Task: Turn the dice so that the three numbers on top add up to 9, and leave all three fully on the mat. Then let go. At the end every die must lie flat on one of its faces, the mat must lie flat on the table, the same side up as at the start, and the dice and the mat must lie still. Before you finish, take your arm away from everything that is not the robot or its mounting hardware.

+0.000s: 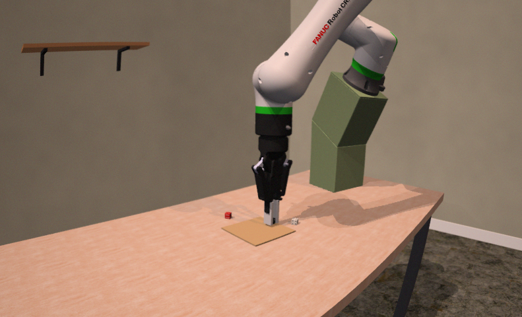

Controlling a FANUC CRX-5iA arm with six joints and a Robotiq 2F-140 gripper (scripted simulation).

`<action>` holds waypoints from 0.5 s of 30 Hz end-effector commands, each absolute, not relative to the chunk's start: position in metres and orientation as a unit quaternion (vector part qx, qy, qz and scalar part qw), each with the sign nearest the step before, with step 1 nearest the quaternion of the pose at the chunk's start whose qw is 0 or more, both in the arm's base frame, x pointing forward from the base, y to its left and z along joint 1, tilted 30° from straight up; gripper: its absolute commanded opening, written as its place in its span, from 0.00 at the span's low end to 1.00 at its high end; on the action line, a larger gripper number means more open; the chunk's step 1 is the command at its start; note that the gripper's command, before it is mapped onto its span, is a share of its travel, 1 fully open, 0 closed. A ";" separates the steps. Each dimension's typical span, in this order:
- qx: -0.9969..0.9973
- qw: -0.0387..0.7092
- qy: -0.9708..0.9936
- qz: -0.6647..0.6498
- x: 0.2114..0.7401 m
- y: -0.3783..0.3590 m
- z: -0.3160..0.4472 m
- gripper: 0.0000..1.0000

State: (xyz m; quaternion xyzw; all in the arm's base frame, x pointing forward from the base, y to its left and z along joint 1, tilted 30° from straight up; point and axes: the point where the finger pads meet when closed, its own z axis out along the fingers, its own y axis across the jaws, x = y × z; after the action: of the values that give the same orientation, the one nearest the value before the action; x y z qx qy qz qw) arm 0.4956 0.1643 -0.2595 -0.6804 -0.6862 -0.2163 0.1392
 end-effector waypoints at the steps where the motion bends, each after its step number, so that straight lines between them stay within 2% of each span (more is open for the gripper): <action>1: -0.680 0.139 -0.686 -0.216 0.496 0.164 -0.259 0.07; 15: -0.680 0.139 -0.686 -0.216 0.496 0.165 -0.261 0.07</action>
State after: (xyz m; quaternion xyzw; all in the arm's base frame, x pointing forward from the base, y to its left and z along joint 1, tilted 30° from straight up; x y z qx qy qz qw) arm 0.4957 0.1646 -0.2601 -0.6804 -0.6862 -0.2163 0.1392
